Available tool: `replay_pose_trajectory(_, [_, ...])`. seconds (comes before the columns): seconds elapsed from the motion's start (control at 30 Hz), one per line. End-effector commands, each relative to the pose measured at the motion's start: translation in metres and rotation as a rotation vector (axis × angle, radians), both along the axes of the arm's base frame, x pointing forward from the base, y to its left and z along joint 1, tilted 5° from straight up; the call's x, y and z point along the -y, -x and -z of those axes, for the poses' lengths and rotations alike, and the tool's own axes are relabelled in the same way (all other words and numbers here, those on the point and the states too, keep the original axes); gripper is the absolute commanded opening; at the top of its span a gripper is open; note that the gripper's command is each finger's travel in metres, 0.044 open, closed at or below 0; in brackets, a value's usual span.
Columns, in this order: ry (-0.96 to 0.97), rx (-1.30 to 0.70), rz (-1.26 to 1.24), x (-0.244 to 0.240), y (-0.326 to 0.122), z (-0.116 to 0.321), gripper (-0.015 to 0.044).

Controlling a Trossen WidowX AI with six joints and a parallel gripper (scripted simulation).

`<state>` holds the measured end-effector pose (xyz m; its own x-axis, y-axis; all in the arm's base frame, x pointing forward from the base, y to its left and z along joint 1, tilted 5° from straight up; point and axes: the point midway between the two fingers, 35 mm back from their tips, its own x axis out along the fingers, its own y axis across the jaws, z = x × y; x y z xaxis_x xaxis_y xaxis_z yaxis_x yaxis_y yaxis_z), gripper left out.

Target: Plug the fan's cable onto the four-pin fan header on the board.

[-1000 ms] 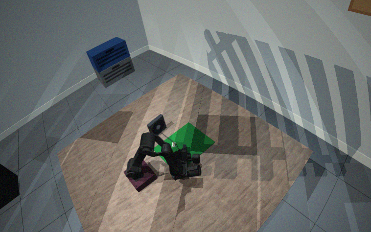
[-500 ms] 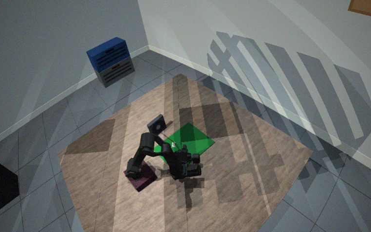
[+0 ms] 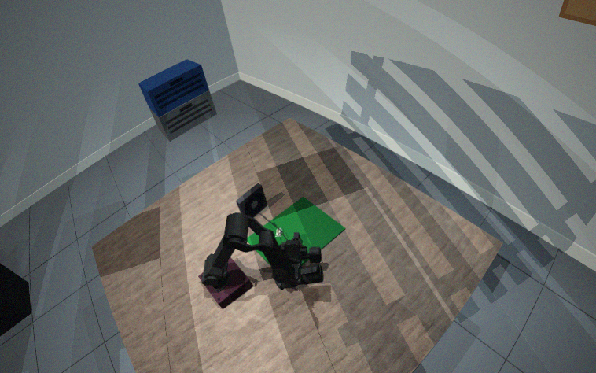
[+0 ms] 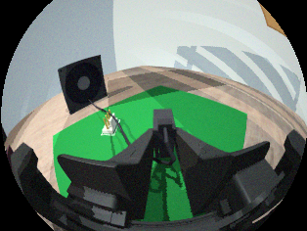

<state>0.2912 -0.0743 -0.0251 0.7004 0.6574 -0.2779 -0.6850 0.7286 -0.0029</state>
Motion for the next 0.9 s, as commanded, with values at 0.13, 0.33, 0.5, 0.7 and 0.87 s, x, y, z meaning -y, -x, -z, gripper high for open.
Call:
replay_pose_trajectory(0.13, [-0.001,-0.002,0.0,-0.0002,0.0002,-0.0001,0.0])
replay_pose_trajectory(0.33, [-0.001,-0.002,0.0,-0.0002,0.0002,-0.0001,0.0])
replay_pose_trajectory(0.5, [0.0,0.0,0.0,0.0,0.0,0.0,0.0079])
replay_pose_trajectory(0.7, [0.0,0.0,0.0,0.0,0.0,0.0,0.014])
replay_pose_trajectory(0.87, [0.0,0.0,0.0,0.0,0.0,0.0,0.014])
